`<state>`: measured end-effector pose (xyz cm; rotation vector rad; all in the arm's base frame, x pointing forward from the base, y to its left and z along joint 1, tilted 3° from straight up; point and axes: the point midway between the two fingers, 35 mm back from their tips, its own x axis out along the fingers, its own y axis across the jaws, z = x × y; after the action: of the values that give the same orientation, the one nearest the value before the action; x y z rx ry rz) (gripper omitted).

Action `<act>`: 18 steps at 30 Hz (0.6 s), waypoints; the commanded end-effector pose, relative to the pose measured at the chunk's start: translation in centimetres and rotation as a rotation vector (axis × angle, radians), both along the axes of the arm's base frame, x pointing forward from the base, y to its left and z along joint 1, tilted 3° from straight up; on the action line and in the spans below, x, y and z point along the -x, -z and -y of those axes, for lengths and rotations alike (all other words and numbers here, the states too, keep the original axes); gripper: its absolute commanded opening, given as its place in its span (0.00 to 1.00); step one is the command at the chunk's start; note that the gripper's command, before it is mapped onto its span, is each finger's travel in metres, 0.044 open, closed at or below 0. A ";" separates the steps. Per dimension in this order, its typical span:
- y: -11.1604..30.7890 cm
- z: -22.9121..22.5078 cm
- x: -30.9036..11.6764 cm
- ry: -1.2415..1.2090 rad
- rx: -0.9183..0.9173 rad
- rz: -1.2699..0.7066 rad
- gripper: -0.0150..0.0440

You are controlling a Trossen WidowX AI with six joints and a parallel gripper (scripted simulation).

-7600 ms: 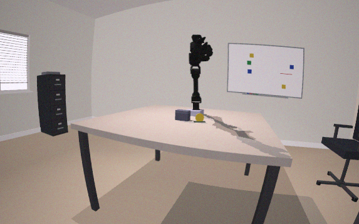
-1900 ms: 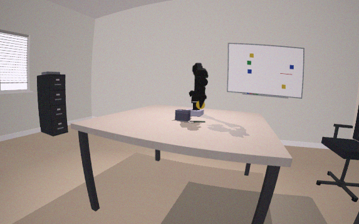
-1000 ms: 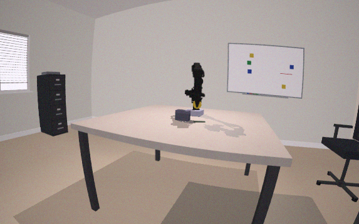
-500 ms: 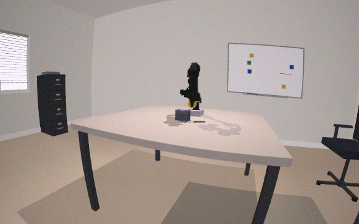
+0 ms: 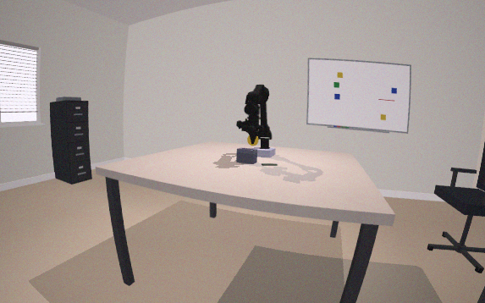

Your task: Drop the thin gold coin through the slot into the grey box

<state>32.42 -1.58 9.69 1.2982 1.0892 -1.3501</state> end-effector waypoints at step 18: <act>-0.1 2.9 1.0 0.002 0.001 0.000 0.25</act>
<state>31.31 -4.51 9.78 1.2962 1.0908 -1.3502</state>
